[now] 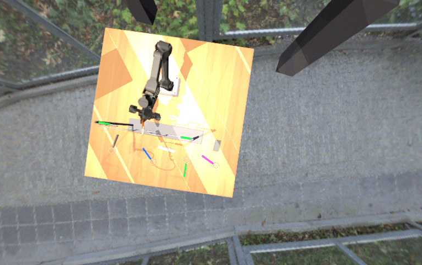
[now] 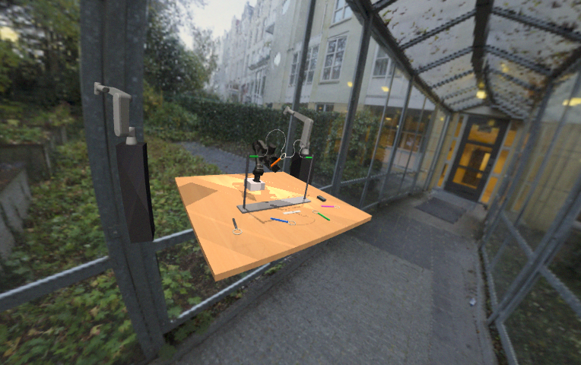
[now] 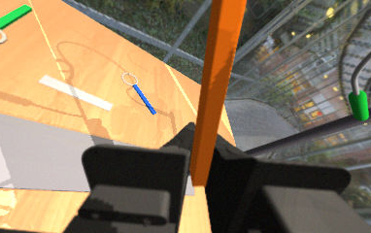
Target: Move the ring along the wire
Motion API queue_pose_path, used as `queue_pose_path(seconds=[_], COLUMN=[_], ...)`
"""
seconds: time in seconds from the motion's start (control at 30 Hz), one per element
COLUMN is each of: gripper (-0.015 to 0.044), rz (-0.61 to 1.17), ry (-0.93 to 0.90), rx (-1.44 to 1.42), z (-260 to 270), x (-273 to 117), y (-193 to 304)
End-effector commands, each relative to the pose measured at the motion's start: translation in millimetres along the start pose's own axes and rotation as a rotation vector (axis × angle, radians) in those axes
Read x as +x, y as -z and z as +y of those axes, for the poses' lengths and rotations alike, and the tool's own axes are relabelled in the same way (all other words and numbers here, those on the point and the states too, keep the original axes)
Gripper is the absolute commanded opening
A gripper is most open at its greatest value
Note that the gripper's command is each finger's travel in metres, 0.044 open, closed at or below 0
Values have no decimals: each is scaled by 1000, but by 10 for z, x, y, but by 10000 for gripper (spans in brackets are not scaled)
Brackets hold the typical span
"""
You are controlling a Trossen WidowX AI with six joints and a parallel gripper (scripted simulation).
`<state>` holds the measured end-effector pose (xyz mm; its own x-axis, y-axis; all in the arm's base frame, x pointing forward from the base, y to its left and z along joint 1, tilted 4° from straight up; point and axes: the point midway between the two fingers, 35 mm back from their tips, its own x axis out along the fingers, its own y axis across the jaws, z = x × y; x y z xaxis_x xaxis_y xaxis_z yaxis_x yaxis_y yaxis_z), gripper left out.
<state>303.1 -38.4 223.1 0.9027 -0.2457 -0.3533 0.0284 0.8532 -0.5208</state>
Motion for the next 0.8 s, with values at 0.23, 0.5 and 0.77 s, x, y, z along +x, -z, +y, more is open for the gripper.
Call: queue_pose_path(seconds=[0.23,0.5,0.77], gripper=[-150,-150,-150], rz=[26,41,51], ry=[-117,-188,-234], rx=[215,338,418], z=[369,588,745], x=[-80,-147,-209], y=[-42,-111,-184])
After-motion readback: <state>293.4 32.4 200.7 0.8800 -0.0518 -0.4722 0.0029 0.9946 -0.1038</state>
